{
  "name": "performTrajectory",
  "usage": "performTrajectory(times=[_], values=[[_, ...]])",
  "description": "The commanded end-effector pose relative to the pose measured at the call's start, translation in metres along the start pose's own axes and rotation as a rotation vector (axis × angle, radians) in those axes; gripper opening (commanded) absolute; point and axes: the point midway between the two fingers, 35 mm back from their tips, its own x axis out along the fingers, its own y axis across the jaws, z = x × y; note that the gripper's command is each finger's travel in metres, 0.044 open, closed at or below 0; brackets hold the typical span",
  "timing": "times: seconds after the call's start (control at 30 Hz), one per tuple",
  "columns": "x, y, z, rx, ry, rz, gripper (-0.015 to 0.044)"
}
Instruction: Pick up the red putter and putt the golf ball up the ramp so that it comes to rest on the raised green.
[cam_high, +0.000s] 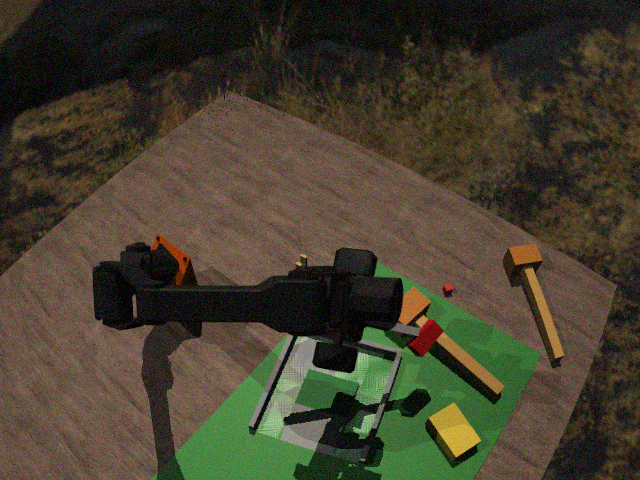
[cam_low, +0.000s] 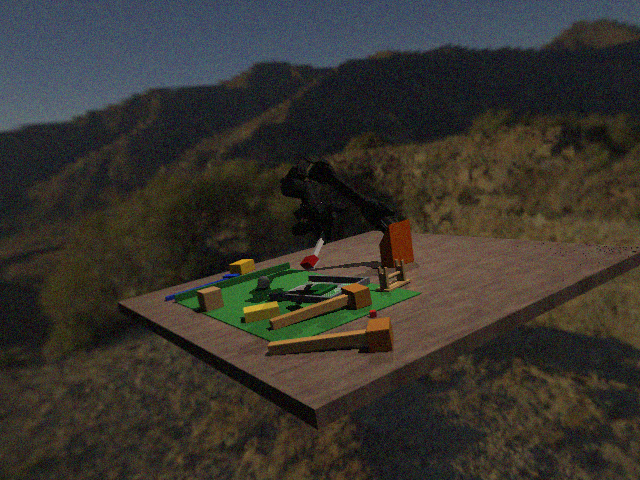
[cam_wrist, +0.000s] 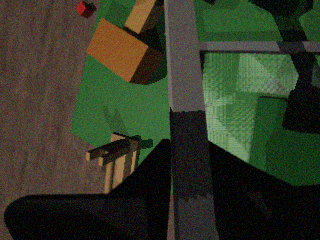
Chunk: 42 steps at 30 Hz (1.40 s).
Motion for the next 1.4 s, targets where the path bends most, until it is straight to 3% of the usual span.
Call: performTrajectory(times=[0.0, 0.6, 0.9, 1.37], values=[[-0.031, -0.047, 0.002, 0.248, -0.034, -0.037, 0.0000], [-0.127, -0.209, -0.060, 1.144, -0.142, -0.180, 0.0000], [-0.127, -0.213, -0.061, 1.152, -0.144, -0.181, 0.0000], [-0.108, -0.258, -0.071, 1.153, -0.146, -0.184, 0.0000]])
